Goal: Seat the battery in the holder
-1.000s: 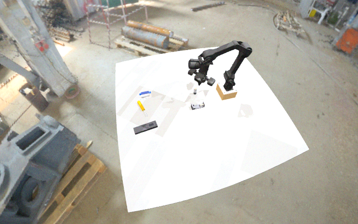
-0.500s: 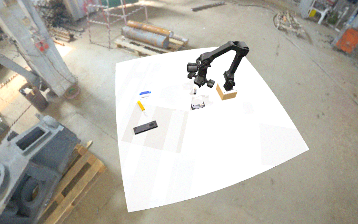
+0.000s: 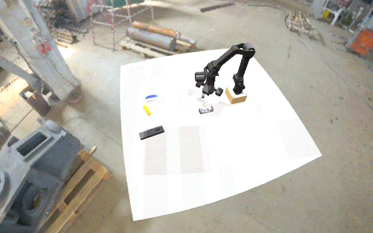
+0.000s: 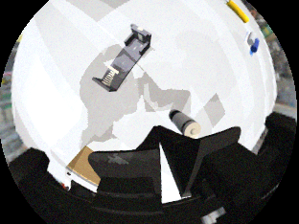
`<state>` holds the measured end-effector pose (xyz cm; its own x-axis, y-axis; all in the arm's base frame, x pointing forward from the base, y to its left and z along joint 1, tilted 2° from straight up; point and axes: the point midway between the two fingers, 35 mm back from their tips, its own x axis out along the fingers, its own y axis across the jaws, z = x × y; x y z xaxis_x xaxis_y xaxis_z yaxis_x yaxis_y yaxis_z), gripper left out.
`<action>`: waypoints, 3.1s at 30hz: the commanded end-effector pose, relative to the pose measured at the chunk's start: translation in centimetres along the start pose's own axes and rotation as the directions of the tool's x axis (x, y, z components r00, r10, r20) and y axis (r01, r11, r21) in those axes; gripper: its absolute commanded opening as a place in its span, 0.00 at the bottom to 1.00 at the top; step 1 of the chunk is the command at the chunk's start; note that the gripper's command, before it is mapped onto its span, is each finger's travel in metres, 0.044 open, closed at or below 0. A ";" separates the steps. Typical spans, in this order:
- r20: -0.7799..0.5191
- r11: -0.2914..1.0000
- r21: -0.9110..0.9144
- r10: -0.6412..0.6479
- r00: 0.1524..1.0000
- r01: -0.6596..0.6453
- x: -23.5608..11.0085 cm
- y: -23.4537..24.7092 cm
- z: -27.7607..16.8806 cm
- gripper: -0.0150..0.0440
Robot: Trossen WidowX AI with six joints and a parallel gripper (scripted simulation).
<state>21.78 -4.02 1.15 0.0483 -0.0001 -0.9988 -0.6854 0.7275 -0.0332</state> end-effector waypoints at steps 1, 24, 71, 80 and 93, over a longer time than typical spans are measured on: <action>0.001 1.000 -0.002 0.003 1.000 -0.003 0.2 -0.7 0.1 0.25; 0.001 1.000 -0.002 0.000 1.000 0.000 0.1 -4.5 0.2 0.25; -0.004 0.941 0.337 0.006 1.000 -0.004 -6.0 -6.8 0.0 0.48; 0.000 0.332 0.943 -0.001 1.000 0.001 -2.5 -8.0 0.0 0.65; 0.001 -0.003 1.000 -0.003 1.000 -0.001 -1.2 -8.3 -0.1 0.65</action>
<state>27.65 -9.90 5.02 0.0771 -0.0139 -0.9969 0.4163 0.9090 0.0195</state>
